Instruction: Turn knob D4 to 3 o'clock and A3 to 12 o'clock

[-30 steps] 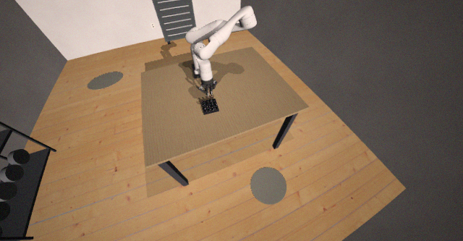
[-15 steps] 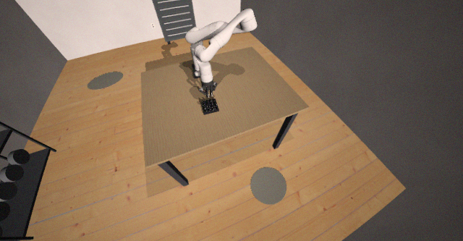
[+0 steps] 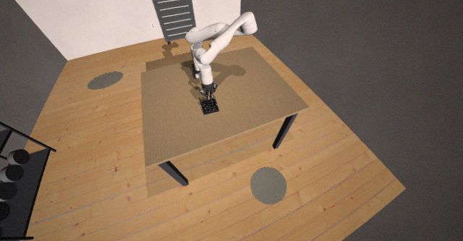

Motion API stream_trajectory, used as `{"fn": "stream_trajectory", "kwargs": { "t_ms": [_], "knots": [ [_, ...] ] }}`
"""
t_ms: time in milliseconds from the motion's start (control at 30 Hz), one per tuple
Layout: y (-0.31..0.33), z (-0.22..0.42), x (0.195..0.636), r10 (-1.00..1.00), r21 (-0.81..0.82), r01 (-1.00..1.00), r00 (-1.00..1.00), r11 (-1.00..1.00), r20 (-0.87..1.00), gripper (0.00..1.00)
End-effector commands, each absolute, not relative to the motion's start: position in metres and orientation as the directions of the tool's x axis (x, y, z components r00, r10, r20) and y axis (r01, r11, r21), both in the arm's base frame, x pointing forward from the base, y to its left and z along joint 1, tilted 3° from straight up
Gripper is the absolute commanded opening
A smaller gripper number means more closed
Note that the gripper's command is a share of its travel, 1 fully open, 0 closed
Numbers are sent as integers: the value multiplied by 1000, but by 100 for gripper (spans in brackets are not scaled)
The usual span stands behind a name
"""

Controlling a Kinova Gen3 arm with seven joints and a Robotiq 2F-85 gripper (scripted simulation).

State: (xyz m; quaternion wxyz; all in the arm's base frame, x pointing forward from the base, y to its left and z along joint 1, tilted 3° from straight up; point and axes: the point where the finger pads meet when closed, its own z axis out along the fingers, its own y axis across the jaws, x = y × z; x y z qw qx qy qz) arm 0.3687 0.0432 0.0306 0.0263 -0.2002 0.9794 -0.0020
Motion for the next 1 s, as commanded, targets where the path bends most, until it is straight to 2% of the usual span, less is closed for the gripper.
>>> {"fn": "stream_trajectory", "kwargs": {
  "t_ms": [0, 967],
  "knots": [
    [40, 26, 369, -395, -22, -395, -917, 918, -49, 19],
    [40, 21, 369, -395, -19, -394, -918, 919, -47, 19]
  ]
}}
